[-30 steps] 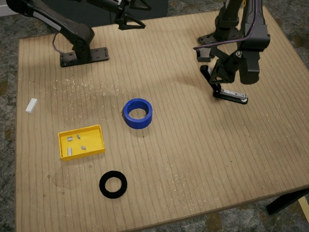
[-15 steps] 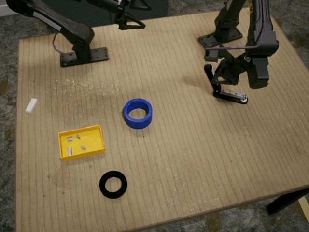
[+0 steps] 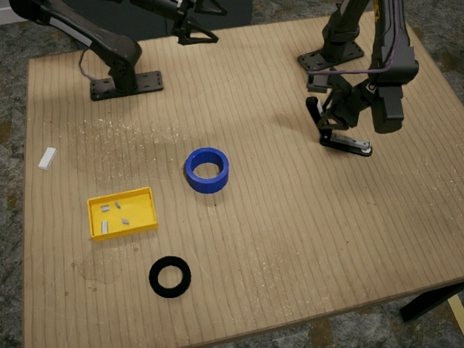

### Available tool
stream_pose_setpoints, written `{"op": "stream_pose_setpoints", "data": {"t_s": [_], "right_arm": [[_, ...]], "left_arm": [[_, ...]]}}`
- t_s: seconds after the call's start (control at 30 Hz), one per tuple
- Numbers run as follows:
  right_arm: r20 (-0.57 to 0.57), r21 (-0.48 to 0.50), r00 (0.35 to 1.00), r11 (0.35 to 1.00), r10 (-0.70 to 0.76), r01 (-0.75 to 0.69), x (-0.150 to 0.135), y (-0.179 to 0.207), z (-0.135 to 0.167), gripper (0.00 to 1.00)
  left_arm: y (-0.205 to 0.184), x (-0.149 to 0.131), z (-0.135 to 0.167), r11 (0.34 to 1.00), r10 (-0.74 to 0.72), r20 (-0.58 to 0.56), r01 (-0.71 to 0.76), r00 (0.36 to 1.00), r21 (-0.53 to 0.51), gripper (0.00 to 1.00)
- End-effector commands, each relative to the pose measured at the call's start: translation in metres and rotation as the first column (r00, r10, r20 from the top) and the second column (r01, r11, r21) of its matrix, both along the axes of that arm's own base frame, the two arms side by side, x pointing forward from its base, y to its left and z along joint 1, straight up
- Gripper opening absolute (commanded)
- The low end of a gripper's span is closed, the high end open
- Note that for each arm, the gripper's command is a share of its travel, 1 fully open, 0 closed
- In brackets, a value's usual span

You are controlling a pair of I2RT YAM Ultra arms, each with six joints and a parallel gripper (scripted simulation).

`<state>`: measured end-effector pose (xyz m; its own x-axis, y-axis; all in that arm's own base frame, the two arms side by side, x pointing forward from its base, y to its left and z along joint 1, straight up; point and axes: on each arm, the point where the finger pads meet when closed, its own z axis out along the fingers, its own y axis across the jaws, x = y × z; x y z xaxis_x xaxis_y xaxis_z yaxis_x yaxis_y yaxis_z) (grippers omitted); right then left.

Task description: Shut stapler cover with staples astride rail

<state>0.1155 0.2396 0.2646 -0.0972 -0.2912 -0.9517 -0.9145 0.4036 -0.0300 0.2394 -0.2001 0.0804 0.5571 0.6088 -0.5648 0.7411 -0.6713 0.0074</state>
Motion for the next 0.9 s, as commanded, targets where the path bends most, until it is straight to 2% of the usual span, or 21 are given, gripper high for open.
{"op": "stream_pose_setpoints", "data": {"t_s": [0.0, 0.17, 0.2, 0.23, 0.4, 0.47, 0.5, 0.57, 0.7, 0.87], "right_arm": [[0.008, 0.014, 1.000, 1.000, 0.000, 0.000, -0.001, -0.002, 0.005, 1.00], [0.008, 0.014, 1.000, 1.000, 0.000, 0.000, -0.001, -0.002, 0.005, 1.00], [0.008, 0.014, 1.000, 1.000, 0.000, 0.000, -0.001, -0.002, 0.005, 1.00], [0.008, 0.014, 1.000, 1.000, 0.000, 0.000, -0.001, -0.002, 0.005, 1.00], [0.008, 0.014, 1.000, 1.000, 0.000, 0.000, -0.001, -0.002, 0.005, 1.00], [0.008, 0.014, 1.000, 1.000, 0.000, 0.000, -0.001, -0.002, 0.005, 1.00], [0.008, 0.014, 1.000, 1.000, 0.000, 0.000, -0.001, -0.002, 0.005, 1.00], [0.008, 0.014, 1.000, 1.000, 0.000, 0.000, -0.001, -0.002, 0.005, 1.00], [0.008, 0.014, 1.000, 1.000, 0.000, 0.000, -0.001, -0.002, 0.005, 1.00], [0.008, 0.014, 1.000, 1.000, 0.000, 0.000, -0.001, -0.002, 0.005, 1.00]], "left_arm": [[0.001, 0.005, 0.006, 1.000, 0.002, -0.010, -0.002, 1.000, -0.007, 0.50], [0.006, 0.008, 0.015, 1.000, 0.002, -0.010, -0.002, 1.000, -0.007, 0.50], [0.007, 0.009, 0.017, 1.000, 0.002, -0.010, -0.002, 1.000, -0.007, 0.62], [0.008, 0.010, 0.020, 1.000, 0.002, -0.010, -0.002, 1.000, -0.007, 0.64], [0.021, 0.020, 0.043, 1.000, 0.002, -0.010, -0.002, 1.000, -0.007, 0.64], [0.021, 0.020, 0.043, 1.000, 0.002, -0.010, -0.002, 1.000, -0.007, 0.64], [0.020, 0.024, 0.041, 1.000, 0.013, 0.003, -0.013, 1.000, -0.006, 0.53], [0.018, 0.028, 0.038, 0.999, 0.036, 0.028, -0.037, 0.999, 0.023, 0.50], [0.018, 0.052, 0.040, 0.976, 0.186, 0.120, -0.197, 0.975, 0.093, 0.50], [0.015, 0.060, 0.050, 0.894, 0.396, 0.133, -0.415, 0.909, 0.172, 0.50]]}}
